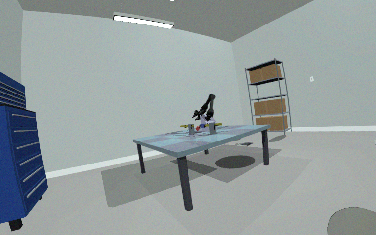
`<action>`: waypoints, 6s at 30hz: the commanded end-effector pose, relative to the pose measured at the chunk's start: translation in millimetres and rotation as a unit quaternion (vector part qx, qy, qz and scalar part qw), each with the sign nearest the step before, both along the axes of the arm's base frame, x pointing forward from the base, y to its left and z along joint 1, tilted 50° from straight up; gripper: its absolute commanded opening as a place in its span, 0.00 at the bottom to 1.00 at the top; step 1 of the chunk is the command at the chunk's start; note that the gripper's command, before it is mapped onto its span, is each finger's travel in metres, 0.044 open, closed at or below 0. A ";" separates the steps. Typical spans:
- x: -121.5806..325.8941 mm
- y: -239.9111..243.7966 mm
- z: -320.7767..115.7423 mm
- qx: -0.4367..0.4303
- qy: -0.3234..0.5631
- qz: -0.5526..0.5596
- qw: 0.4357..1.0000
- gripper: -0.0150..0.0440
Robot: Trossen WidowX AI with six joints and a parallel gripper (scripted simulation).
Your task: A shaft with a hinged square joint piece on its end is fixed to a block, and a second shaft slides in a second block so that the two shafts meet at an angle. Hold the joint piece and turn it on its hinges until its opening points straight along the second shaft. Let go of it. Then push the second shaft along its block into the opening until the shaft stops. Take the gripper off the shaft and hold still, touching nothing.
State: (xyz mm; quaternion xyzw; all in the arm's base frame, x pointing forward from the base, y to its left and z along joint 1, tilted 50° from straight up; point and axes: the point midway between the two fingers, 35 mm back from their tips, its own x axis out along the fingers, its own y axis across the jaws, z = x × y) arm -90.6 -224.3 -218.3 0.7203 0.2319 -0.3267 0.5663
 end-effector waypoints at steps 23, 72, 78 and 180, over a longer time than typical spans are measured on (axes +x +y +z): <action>2.3 -19.7 16.8 -0.021 0.019 0.402 0.915 1.00; 269.4 -34.6 186.1 -0.066 0.043 0.716 0.693 1.00; 320.0 1.5 212.0 -0.082 0.030 0.718 0.691 1.00; 409.9 344.5 272.3 0.282 0.076 0.570 0.768 1.00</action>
